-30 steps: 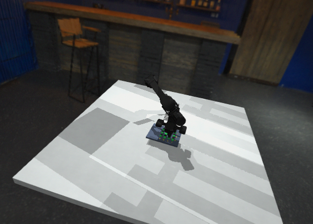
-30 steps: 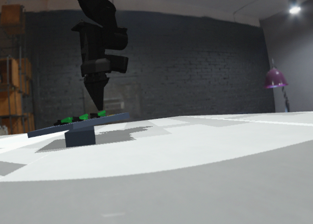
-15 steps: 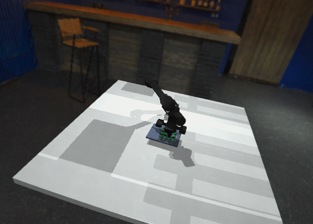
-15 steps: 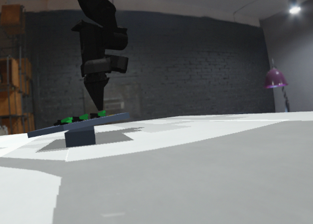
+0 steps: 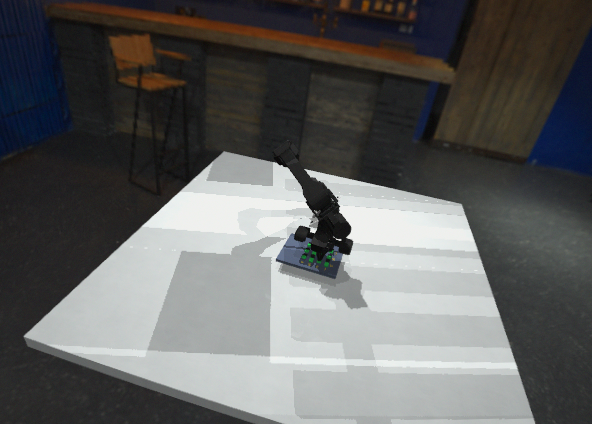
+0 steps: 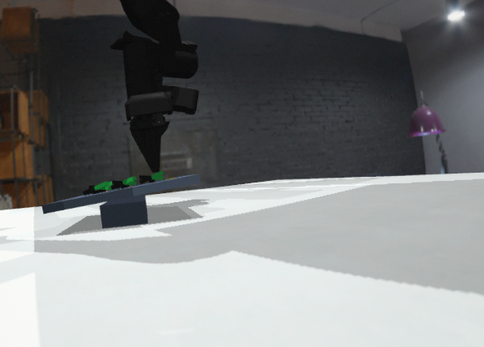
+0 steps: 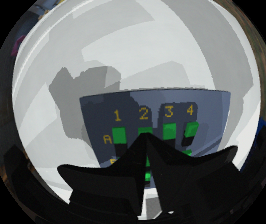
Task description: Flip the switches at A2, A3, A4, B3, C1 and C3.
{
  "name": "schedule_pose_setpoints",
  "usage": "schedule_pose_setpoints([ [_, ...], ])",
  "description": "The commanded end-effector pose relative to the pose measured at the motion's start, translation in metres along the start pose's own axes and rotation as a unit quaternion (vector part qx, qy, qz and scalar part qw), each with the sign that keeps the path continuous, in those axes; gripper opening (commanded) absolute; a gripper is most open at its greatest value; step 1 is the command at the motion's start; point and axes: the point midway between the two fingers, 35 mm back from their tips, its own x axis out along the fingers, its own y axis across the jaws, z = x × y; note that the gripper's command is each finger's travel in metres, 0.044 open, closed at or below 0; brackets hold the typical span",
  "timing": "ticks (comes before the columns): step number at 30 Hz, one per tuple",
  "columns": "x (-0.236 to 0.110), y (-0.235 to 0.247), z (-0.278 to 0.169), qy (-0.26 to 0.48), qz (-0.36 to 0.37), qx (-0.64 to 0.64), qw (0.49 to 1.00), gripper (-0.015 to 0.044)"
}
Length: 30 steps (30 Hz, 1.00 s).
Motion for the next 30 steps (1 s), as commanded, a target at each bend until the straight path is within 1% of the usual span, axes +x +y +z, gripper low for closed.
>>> schedule_pose_setpoints([
  [1, 0.0018, -0.0002, -0.0003, 0.000, -0.002, -0.002, 1.000, 0.0000],
  [30, 0.0056, -0.0003, -0.0002, 0.000, -0.002, -0.002, 1.000, 0.0000],
])
